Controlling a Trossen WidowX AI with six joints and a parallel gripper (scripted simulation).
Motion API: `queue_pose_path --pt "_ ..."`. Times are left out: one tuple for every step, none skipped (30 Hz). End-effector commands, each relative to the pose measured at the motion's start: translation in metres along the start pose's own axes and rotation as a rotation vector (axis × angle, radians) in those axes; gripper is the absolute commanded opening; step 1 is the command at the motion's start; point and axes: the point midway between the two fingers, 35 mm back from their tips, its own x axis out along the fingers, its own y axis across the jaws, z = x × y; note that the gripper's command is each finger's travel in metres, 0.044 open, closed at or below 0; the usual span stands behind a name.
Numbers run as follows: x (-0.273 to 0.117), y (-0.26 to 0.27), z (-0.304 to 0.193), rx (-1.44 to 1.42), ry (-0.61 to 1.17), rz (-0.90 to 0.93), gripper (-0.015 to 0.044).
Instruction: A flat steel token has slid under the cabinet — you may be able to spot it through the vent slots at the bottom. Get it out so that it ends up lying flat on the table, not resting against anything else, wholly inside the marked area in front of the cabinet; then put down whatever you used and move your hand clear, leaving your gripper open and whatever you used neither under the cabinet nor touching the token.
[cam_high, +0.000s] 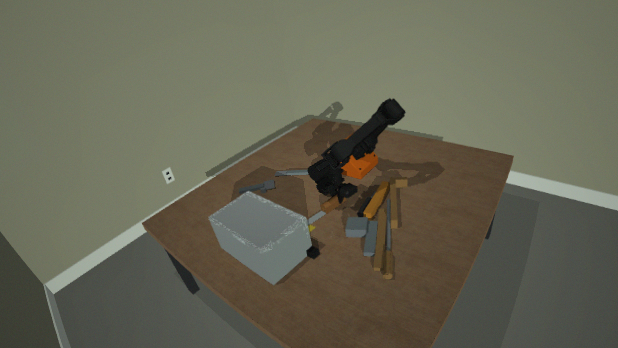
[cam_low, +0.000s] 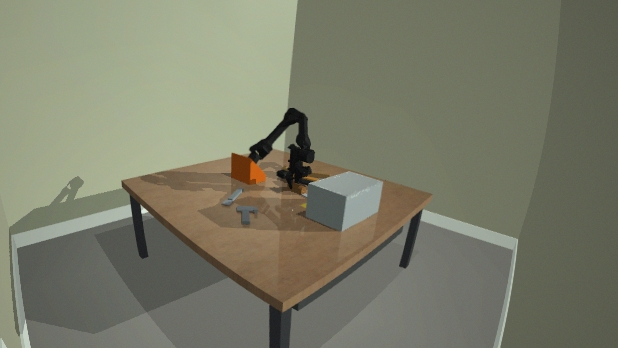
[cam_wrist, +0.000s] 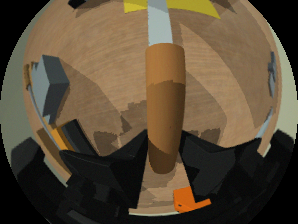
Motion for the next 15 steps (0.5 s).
queue_pose_path --pt "0.001 0.000 -0.006 0.006 0.003 0.001 0.0000" --pt "0.001 0.000 -0.007 0.006 0.003 0.001 0.0000" --pt "0.001 0.000 -0.008 0.006 0.003 0.001 0.0000" --pt "0.001 0.000 -0.010 0.006 0.003 0.001 0.0000" --pt "0.001 0.000 -0.011 0.006 0.003 0.001 0.0000" --pt "0.001 0.000 -0.012 0.006 0.003 0.001 0.0000" --pt "0.001 0.000 -0.013 0.006 0.003 0.001 0.0000" --pt "0.001 0.000 -0.015 0.006 0.003 0.001 0.0000" --pt "0.001 0.000 -0.016 0.006 0.003 0.001 0.0000" --pt "0.001 0.000 -0.017 0.006 0.003 0.001 0.0000" --pt "0.001 0.000 -0.018 0.006 0.003 0.001 0.0000" --pt "0.001 0.000 -0.020 0.006 0.003 0.001 0.0000" --pt "0.001 0.000 -0.021 0.006 0.004 0.001 0.0000" --pt "0.001 0.000 -0.022 0.006 0.004 0.001 0.0000" --pt "0.001 0.000 -0.023 0.006 0.004 0.001 0.0000"
